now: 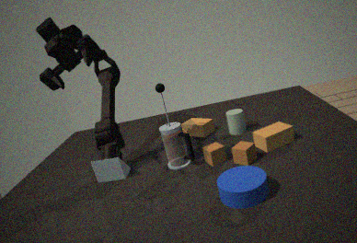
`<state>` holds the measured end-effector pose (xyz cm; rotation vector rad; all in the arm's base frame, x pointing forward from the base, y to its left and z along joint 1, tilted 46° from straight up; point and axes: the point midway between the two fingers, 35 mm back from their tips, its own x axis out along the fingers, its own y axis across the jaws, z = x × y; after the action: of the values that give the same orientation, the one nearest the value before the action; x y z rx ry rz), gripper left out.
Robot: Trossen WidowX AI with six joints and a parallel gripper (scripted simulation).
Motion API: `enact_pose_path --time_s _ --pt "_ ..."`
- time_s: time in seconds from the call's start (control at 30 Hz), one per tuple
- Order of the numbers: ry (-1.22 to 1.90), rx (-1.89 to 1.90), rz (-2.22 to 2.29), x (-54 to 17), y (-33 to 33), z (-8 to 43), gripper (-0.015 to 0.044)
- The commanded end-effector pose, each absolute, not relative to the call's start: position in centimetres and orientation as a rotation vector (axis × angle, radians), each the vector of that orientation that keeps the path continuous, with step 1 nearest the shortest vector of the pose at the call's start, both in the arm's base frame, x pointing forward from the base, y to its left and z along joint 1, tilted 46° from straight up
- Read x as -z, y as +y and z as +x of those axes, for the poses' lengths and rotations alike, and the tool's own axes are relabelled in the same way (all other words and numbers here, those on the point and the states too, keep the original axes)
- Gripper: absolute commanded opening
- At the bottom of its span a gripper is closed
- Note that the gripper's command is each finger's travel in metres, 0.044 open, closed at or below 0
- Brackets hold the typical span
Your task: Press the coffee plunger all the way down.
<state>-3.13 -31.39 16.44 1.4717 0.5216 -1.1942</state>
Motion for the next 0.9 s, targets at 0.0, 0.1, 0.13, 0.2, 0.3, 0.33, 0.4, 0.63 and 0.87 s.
enact_pose_path --time_s 0.0,0.1,0.13,0.2,0.3,0.33,0.4,0.63,0.87 --pt "0.566 0.604 1.214 -17.4 -28.0 4.4 0.044" --pt "0.505 0.4 1.081 -18.6 -26.6 7.1 0.044" --pt "0.476 0.339 1.034 -19.0 -26.2 7.9 0.044" --pt "0.406 0.229 0.936 -20.0 -25.4 9.5 0.044" --pt "0.285 0.107 0.795 -21.6 -24.6 11.6 0.044" --pt "0.26 0.084 0.768 -21.9 -24.5 12.0 0.044" --pt "0.239 0.053 0.749 -22.3 -24.4 12.8 0.044" --pt "0.376 -0.034 0.787 -19.1 -21.5 13.7 0.044" --pt "0.411 -0.052 0.795 -18.3 -20.9 13.8 0.044"
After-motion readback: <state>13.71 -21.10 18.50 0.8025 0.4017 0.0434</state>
